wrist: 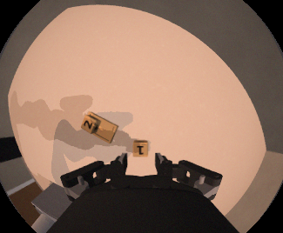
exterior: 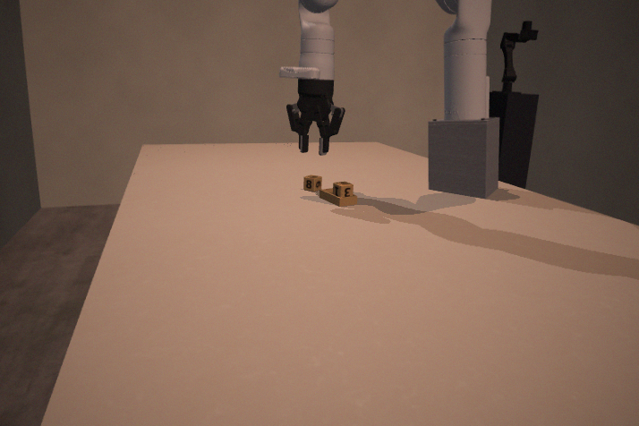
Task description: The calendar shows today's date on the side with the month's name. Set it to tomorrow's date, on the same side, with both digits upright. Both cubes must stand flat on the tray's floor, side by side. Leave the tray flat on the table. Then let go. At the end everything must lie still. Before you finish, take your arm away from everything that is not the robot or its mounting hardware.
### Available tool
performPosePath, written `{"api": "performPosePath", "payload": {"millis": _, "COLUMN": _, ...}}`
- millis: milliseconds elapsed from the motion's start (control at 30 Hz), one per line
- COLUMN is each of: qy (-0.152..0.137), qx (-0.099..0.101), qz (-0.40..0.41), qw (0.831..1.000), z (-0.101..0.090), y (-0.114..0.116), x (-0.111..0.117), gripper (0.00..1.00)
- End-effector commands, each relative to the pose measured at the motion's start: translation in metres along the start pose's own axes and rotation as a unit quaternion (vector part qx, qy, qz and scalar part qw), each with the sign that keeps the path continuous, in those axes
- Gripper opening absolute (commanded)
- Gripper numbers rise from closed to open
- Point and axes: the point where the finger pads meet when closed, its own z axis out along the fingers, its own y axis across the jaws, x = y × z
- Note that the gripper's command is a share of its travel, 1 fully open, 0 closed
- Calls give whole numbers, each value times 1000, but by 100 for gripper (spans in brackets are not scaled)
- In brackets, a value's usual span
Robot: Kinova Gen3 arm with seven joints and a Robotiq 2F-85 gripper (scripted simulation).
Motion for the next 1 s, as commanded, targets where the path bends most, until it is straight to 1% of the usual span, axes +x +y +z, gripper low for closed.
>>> {"api": "performPosePath", "payload": {"millis": 0, "qy": 3, "qx": 0, "qz": 6, "qw": 1000, "z": 6, "y": 1, "x": 2, "gripper": 46}}
{"api": "performPosePath", "payload": {"millis": 100, "qy": 3, "qx": 0, "qz": 6, "qw": 1000, "z": 8, "y": 1, "x": 3, "gripper": 46}}
{"api": "performPosePath", "payload": {"millis": 600, "qy": 3, "qx": 0, "qz": 6, "qw": 1000, "z": 31, "y": 1, "x": 3, "gripper": 46}}
{"api": "performPosePath", "payload": {"millis": 967, "qy": 3, "qx": 0, "qz": 6, "qw": 1000, "z": 39, "y": 0, "x": 3, "gripper": 46}}
